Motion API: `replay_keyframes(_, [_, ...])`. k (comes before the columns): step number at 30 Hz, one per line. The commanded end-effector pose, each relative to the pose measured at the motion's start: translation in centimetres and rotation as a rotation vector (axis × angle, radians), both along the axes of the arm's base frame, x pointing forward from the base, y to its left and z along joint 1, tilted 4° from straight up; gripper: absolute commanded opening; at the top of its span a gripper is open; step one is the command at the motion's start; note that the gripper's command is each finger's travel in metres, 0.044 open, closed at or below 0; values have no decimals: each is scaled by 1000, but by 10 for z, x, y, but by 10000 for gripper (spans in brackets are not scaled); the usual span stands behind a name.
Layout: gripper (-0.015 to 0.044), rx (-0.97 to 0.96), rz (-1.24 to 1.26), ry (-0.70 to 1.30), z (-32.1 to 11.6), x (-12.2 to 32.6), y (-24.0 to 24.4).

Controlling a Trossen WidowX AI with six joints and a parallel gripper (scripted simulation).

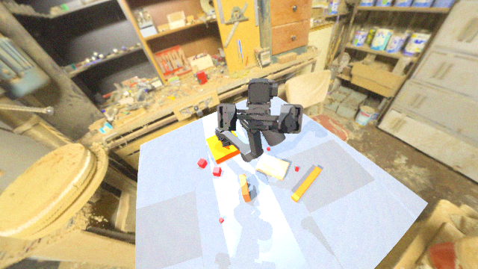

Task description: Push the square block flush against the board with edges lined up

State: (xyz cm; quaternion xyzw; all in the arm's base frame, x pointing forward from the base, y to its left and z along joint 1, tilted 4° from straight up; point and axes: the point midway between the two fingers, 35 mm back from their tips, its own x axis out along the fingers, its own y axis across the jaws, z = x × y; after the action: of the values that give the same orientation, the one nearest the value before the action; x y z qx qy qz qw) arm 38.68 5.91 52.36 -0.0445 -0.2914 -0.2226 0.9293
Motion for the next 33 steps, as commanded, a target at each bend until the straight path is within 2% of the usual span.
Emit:
replay_keyframes(1, [374,0,0,0,0,0,0])
replay_keyframes(15, [6,-82,-12,-59,25,-32,10])
replay_keyframes(22, [0,-144,-11,-117,50,-67,25])
replay_keyframes(27, [0,-66,23,-203,69,-107,14])
replay_keyframes(33, [0,-59,33,-261,83,-137,12])
